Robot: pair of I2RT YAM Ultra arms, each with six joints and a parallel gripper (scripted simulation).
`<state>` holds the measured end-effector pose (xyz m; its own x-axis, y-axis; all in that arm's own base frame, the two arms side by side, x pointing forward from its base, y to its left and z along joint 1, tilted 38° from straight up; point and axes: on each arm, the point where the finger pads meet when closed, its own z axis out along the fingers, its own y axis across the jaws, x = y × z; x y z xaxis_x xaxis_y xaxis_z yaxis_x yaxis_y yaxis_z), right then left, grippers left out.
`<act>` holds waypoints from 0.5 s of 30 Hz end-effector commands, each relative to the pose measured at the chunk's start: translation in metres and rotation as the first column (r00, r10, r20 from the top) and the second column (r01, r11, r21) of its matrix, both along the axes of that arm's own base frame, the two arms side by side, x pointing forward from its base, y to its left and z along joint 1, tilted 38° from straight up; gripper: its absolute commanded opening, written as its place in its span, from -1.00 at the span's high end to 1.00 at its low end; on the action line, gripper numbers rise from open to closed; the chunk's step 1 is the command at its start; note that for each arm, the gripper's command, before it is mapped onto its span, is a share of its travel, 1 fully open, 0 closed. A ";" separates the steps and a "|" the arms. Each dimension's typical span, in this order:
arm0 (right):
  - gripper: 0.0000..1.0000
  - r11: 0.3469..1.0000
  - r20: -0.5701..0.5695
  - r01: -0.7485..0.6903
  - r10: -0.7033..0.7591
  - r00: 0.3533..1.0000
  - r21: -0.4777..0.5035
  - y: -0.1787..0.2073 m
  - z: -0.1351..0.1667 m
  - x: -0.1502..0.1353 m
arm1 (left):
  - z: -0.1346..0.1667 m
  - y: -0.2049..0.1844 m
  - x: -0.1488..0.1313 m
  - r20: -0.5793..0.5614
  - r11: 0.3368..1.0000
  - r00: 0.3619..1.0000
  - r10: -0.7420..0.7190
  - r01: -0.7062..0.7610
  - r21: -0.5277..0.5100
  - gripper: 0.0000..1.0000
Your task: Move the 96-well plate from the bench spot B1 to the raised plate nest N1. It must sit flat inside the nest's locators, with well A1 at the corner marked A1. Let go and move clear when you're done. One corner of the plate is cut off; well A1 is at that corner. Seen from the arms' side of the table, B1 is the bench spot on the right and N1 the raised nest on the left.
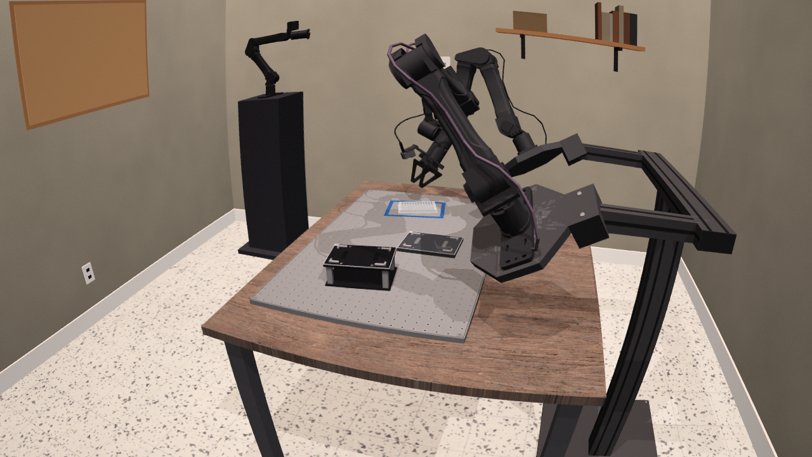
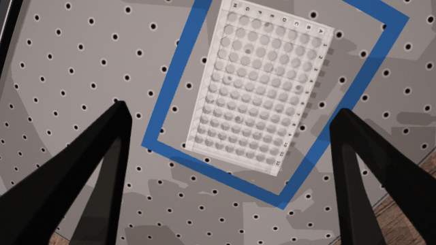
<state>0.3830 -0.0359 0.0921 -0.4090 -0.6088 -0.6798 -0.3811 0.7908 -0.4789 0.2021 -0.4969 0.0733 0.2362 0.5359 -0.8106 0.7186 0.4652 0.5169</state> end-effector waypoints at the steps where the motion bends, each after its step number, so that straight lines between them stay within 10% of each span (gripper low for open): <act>1: -1.00 0.979 -0.150 0.201 -0.204 0.967 -0.034 -0.007 -0.006 0.005 | 0.023 -0.011 -0.005 0.011 0.998 1.000 -0.013 0.014 -0.056 -1.00; 15: -1.00 0.879 -0.300 0.432 -0.475 0.827 -0.199 -0.020 -0.018 0.007 | 0.023 -0.011 -0.005 0.011 0.998 1.000 -0.013 0.014 -0.056 -1.00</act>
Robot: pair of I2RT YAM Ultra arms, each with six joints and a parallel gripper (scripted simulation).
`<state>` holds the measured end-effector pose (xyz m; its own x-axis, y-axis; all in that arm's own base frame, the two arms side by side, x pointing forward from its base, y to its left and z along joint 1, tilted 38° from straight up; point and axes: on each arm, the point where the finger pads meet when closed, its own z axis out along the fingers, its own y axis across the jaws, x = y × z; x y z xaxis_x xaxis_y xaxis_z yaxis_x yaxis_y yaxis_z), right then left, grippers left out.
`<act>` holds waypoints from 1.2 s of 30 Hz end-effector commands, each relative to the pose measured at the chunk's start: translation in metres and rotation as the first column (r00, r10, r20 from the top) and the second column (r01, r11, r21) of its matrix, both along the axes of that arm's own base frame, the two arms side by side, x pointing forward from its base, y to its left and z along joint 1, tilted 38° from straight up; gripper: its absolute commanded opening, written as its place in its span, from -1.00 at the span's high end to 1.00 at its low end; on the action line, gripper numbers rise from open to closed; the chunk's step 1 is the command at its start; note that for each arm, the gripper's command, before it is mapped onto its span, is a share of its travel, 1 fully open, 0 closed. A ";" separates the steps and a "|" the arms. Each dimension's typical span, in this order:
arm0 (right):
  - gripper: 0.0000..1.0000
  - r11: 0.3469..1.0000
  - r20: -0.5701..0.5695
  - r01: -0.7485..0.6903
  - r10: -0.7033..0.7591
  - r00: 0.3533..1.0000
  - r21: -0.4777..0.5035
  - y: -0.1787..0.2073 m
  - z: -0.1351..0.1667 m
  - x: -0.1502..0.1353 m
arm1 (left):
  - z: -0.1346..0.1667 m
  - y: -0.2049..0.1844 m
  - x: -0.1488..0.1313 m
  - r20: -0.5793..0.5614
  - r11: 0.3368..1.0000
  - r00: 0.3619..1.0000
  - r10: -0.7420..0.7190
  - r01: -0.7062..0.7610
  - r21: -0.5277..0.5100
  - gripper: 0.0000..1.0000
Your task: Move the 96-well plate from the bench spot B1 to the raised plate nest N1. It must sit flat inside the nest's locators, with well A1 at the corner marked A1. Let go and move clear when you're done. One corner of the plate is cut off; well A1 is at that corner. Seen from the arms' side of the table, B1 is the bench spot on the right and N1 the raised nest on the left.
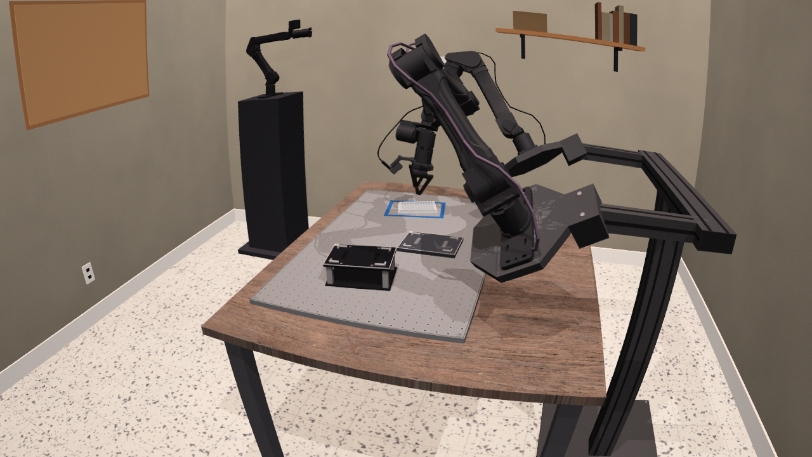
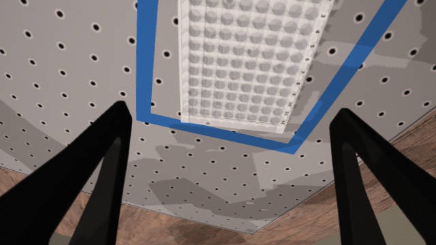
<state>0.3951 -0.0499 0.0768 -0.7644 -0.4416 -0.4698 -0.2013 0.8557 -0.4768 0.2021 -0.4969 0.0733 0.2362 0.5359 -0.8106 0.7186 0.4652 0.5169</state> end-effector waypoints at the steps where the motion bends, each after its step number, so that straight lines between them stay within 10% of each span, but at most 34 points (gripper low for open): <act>1: -1.00 0.990 -0.096 0.131 -0.135 0.986 -0.053 -0.008 -0.003 -0.004 | 0.023 -0.011 -0.005 0.011 0.998 1.000 -0.013 0.014 -0.056 -1.00; 36: -1.00 0.988 -0.084 0.139 -0.143 0.986 -0.062 -0.020 -0.024 0.026 | 0.023 -0.011 -0.005 0.011 0.998 1.000 -0.013 0.014 -0.056 -1.00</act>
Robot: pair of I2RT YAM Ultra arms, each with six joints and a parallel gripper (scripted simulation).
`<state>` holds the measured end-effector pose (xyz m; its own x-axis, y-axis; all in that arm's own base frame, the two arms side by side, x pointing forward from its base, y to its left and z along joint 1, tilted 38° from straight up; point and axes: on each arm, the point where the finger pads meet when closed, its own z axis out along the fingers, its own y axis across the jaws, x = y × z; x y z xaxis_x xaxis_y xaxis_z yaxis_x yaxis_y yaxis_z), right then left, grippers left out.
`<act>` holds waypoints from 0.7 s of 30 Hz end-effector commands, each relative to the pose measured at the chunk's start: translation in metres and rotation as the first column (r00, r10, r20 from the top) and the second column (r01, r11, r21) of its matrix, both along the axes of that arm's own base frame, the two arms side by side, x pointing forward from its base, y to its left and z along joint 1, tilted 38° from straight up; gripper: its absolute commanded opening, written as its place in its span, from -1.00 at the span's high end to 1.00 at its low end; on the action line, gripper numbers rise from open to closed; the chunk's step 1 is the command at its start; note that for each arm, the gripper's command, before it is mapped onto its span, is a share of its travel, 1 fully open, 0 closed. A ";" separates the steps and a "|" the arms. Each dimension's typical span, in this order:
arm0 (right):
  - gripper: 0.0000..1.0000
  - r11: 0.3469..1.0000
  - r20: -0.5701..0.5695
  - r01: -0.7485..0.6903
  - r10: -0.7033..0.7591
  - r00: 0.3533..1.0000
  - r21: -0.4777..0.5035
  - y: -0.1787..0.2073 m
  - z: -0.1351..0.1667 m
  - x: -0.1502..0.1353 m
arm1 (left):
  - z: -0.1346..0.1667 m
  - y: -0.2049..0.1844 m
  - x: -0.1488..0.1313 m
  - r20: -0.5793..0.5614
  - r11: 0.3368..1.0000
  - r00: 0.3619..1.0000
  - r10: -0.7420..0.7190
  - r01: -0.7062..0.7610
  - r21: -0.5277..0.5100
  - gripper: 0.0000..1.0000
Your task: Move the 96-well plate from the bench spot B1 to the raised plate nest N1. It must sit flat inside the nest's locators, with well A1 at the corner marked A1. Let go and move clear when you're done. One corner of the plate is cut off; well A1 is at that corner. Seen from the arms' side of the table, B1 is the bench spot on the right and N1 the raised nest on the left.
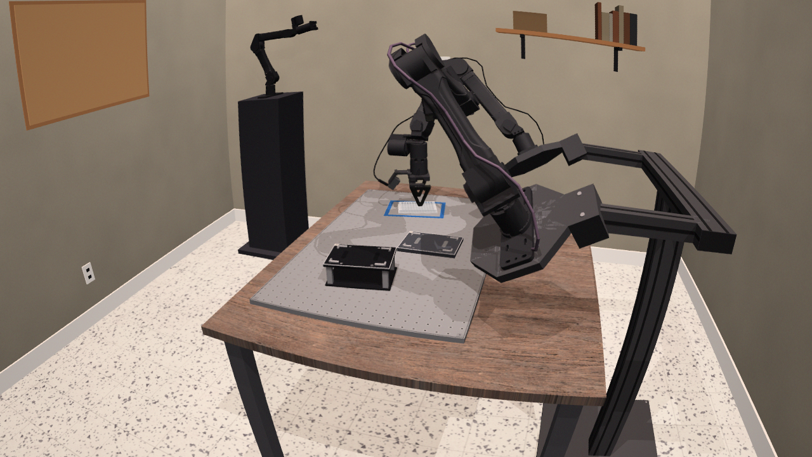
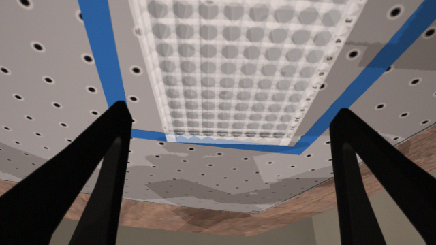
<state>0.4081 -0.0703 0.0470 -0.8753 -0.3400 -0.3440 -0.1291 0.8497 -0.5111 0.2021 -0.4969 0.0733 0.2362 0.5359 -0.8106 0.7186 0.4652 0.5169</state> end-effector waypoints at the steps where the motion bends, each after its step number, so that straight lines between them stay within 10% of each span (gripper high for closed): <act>1: -1.00 1.000 0.034 -0.014 0.014 0.999 0.006 0.000 0.004 0.014 | 0.023 -0.011 -0.005 0.011 0.998 1.000 -0.013 0.014 -0.056 -1.00; 21: -1.00 1.000 0.040 -0.021 0.020 0.999 0.005 -0.005 -0.009 0.024 | 0.023 -0.011 -0.005 0.011 0.998 1.000 -0.013 0.014 -0.056 -1.00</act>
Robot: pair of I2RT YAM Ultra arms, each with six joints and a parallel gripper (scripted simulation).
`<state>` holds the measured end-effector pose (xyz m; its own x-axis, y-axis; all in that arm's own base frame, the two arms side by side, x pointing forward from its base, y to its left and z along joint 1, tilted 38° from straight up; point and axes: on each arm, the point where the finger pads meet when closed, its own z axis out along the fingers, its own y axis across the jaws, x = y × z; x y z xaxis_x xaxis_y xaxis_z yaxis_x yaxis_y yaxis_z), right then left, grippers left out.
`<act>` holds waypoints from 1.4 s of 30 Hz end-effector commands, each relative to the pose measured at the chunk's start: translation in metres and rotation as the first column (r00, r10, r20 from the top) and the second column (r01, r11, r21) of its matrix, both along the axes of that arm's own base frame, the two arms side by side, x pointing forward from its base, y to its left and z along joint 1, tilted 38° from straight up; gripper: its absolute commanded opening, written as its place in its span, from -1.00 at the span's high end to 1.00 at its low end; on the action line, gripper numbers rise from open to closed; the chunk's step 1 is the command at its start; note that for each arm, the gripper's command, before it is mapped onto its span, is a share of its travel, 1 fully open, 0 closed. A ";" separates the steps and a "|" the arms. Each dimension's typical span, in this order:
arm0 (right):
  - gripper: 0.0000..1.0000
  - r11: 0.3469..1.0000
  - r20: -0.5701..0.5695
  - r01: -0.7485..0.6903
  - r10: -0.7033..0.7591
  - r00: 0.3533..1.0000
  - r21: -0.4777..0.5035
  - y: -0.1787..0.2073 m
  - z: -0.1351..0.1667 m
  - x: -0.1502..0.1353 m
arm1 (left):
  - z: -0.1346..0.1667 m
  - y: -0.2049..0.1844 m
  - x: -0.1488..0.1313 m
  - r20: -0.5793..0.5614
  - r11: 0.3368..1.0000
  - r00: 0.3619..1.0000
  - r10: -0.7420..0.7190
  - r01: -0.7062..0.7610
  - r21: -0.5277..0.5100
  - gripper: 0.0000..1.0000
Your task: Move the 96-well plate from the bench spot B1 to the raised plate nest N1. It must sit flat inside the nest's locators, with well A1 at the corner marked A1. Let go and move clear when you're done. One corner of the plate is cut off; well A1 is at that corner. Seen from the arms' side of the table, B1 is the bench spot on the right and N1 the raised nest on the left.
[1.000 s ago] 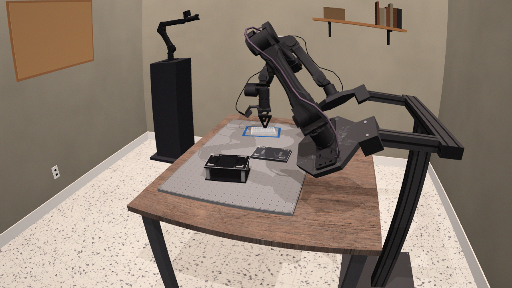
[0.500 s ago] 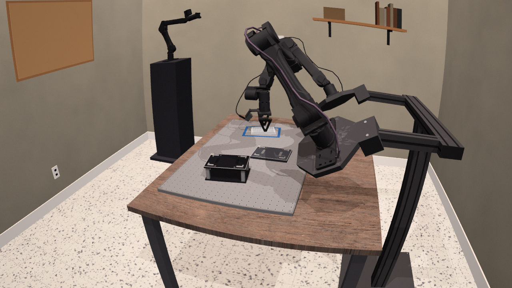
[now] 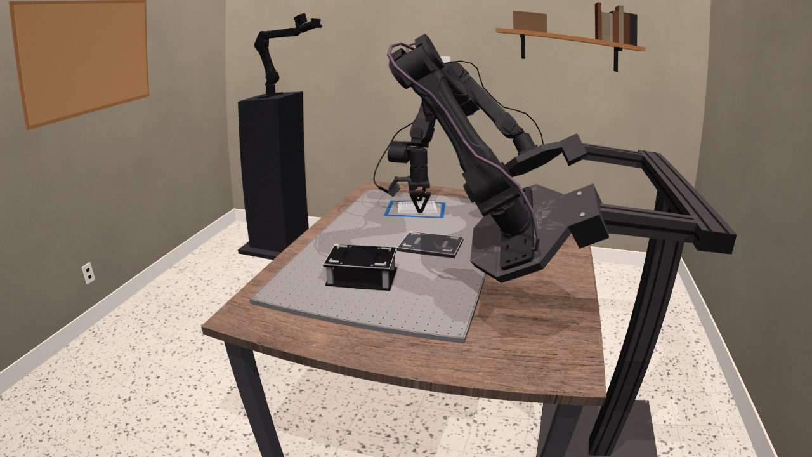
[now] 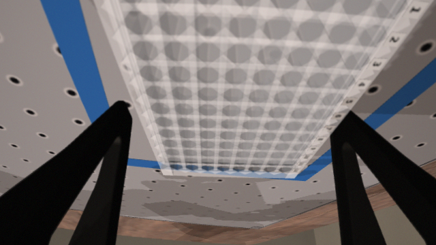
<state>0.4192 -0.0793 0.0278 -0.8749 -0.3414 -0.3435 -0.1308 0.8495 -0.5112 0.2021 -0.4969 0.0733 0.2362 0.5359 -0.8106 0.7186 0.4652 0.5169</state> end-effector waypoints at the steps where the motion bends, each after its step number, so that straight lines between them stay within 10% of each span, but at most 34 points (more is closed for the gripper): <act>1: -1.00 1.000 0.041 -0.019 0.018 0.999 0.006 0.004 0.011 0.013 | 0.023 -0.011 -0.005 0.011 0.998 1.000 -0.013 0.014 -0.056 -1.00; 22: -0.35 1.000 0.035 -0.018 0.017 0.999 0.006 0.003 0.010 0.007 | 0.023 -0.011 -0.005 0.011 0.998 1.000 -0.013 0.014 -0.056 -1.00; 23: -0.57 1.000 0.035 -0.018 0.017 0.999 0.006 0.003 0.010 0.007 | 0.023 -0.011 -0.005 0.011 0.998 1.000 -0.013 0.014 -0.056 -1.00; 42: -0.59 1.000 0.022 -0.005 0.005 1.000 -0.001 0.023 0.048 -0.023 | 0.018 -0.005 -0.006 -0.003 0.999 1.000 0.011 -0.011 -0.039 -1.00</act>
